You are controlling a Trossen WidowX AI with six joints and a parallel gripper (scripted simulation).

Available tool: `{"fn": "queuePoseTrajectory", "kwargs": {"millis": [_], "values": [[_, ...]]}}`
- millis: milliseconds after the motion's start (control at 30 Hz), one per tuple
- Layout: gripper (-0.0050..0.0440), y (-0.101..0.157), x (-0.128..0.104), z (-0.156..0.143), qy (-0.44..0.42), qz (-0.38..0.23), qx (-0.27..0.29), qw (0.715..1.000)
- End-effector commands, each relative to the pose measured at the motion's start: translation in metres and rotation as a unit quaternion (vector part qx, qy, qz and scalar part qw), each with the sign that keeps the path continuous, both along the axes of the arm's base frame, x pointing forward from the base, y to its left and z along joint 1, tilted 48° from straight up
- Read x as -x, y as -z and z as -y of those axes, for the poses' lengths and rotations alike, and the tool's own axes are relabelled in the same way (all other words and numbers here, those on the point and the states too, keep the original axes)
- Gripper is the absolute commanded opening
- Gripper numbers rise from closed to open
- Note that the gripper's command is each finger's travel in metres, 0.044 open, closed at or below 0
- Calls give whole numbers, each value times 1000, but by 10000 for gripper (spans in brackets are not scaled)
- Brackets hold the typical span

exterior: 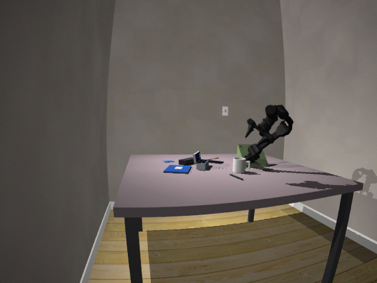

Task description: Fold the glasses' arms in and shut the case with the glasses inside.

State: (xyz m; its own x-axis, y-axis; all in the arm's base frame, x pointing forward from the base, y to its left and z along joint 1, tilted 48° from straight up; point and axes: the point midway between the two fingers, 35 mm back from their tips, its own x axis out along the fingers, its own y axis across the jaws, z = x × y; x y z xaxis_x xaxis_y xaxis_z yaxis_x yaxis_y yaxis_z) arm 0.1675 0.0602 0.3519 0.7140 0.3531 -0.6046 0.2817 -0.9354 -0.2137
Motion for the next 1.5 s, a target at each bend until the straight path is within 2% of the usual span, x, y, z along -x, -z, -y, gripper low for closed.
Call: {"fn": "queuePoseTrajectory", "kwargs": {"millis": [0,100,433,500,567,767,1000,1067,1467], "values": [[352,1,-4,1,6,-1,-1,1000],[280,7,-22,7,33,-7,-8,999],[40,47,-70,30,135,-132,-65,980],[40,47,-70,30,135,-132,-65,980],[0,56,-78,36,156,-156,-78,972],[0,84,-98,55,218,-223,-115,943],[0,118,-116,80,290,-296,-161,896],[0,118,-116,80,290,-296,-161,896],[0,178,-130,124,405,-403,-238,785]]}}
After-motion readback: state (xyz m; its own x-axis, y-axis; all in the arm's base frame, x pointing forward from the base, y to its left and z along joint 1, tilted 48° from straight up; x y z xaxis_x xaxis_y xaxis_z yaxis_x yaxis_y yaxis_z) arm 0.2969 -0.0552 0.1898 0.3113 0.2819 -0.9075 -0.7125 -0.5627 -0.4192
